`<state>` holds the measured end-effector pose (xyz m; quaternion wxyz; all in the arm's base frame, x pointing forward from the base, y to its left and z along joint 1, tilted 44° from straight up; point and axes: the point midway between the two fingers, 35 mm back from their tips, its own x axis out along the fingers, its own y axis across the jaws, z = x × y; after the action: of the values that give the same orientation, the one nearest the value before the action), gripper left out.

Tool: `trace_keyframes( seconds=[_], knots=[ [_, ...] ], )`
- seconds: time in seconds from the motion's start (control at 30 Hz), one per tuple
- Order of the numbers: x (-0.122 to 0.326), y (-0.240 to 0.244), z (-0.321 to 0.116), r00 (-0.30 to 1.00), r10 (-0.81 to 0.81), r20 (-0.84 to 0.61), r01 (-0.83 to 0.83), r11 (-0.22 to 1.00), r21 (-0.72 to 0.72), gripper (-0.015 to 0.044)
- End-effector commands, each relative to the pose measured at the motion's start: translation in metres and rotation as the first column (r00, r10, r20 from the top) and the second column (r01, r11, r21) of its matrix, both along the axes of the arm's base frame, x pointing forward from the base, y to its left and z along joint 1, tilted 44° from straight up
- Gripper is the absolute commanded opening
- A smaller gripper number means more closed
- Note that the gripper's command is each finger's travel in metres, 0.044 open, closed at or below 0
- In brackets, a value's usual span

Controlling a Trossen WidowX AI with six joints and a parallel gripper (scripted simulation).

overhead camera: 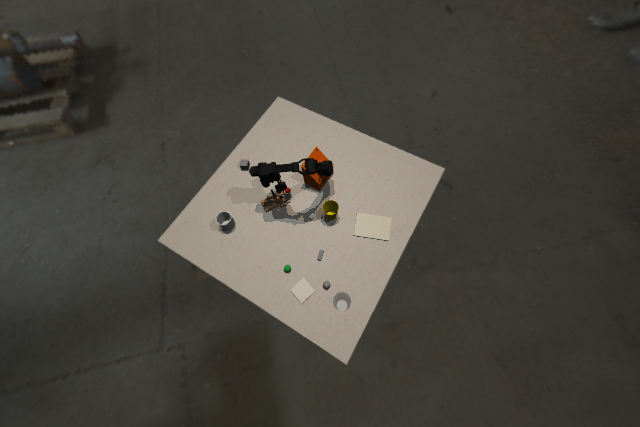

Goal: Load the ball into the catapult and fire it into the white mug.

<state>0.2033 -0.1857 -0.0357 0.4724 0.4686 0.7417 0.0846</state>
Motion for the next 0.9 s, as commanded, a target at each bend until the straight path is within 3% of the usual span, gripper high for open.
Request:
trace_keyframes(
  seconds=[0.0,0.43,0.87],
  knots=[
    [0.018,-0.008,-0.017,1.000,-0.023,0.016,0.024,0.999,-0.043,0.0440],
    [0.115,-0.105,-0.044,0.941,-0.200,0.274,0.283,0.907,-0.311,0.0440],
    [0.209,-0.192,-0.016,0.763,-0.269,0.588,0.550,0.748,-0.371,0.0440]
  ],
)
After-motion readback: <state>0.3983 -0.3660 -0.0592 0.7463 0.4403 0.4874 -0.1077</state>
